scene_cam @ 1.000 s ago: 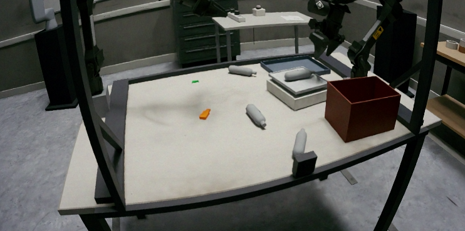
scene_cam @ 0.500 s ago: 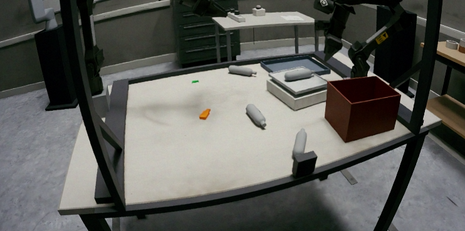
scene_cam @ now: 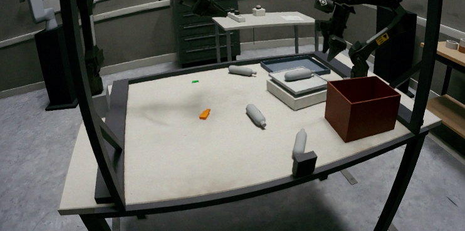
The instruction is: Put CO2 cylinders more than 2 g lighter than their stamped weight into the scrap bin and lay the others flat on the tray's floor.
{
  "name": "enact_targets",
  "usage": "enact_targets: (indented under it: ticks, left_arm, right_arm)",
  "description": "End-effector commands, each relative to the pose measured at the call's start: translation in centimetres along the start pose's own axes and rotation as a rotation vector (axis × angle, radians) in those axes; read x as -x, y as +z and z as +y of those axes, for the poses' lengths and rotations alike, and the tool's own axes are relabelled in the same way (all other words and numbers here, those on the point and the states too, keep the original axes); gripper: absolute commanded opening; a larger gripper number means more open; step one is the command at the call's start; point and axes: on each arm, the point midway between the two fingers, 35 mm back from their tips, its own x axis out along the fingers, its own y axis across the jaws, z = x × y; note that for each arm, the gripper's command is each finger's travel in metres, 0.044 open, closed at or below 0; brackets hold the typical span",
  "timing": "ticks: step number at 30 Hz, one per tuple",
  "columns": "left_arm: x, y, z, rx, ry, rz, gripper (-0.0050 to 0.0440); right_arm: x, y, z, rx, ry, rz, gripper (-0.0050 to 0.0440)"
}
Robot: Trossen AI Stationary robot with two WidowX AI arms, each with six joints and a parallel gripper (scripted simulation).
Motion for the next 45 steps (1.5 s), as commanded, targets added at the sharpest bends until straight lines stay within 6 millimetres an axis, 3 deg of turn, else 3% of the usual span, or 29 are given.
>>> enact_targets:
  ticks: [1, 3, 11, 14, 26, 35, 45]
  left_arm:
    - [0.7, 1.0, 0.0, 0.002, 0.001, -0.028, 0.0440]
    - [0.7, 1.0, 0.0, 0.002, 0.001, -0.028, 0.0440]
    - [0.7, 1.0, 0.0, 0.002, 0.001, -0.028, 0.0440]
    - [0.7, 1.0, 0.0, 0.002, 0.001, -0.028, 0.0440]
    - [0.7, 1.0, 0.0, 0.002, 0.001, -0.028, 0.0440]
    - [0.7, 1.0, 0.0, 0.002, 0.001, -0.028, 0.0440]
    - [0.7, 1.0, 0.0, 0.002, 0.001, -0.028, 0.0440]
  right_arm:
    - [0.1, 0.1, 0.0, 0.005, 0.003, -0.007, 0.0440]
    - [0.2, 0.2, 0.0, 0.002, 0.001, -0.010, 0.0440]
    - [-0.1, 2.5, 0.8, 0.106, 0.035, -0.001, 0.0252]
    - [-0.9, 4.4, 1.7, 0.199, 0.064, 0.018, 0.0252]
    - [-3.5, 8.0, 4.4, 0.397, 0.126, 0.054, 0.0252]
    - [-3.9, 8.2, 4.6, 0.413, 0.130, 0.062, 0.0252]
    - [-5.8, 7.4, 4.7, 0.407, 0.130, 0.086, 0.0252]
